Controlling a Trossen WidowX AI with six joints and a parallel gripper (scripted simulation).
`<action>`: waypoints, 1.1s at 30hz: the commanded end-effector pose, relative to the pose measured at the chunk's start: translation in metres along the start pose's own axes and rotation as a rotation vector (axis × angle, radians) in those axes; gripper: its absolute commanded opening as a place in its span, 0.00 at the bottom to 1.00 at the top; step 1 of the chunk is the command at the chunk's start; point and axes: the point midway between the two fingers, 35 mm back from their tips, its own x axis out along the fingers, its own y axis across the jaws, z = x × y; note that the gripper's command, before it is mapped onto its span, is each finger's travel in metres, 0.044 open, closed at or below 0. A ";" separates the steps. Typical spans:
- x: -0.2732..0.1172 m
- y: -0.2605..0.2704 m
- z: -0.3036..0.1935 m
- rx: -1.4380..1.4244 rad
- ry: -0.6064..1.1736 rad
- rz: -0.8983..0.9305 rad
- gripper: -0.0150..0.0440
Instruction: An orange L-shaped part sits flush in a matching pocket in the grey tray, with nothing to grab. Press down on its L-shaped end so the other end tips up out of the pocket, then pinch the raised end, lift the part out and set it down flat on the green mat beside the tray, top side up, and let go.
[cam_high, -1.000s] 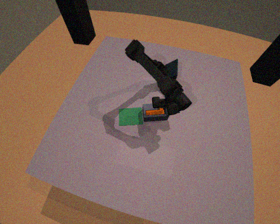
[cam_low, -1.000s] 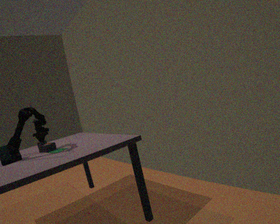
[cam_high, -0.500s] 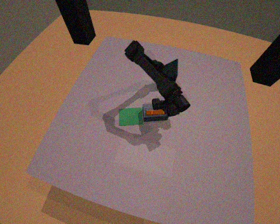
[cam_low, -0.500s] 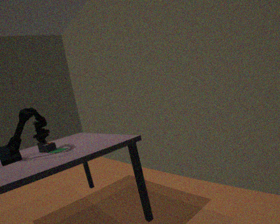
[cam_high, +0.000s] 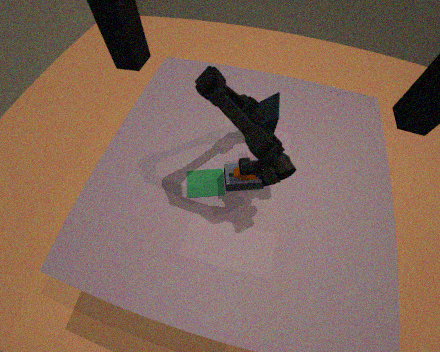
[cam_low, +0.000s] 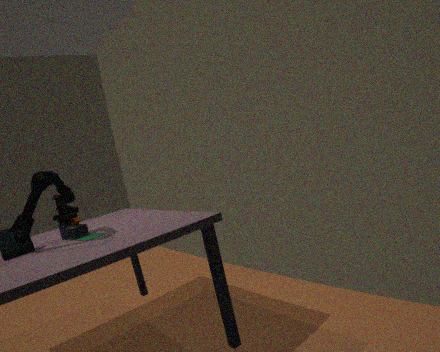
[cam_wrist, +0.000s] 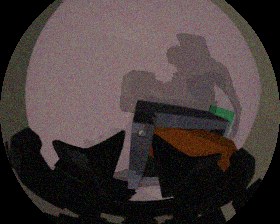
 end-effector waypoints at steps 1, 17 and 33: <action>0.004 -0.002 -0.001 -0.003 0.003 -0.010 0.56; 0.002 0.000 -0.001 -0.002 0.000 -0.002 0.56; -0.024 0.009 0.001 -0.003 0.003 -0.007 0.56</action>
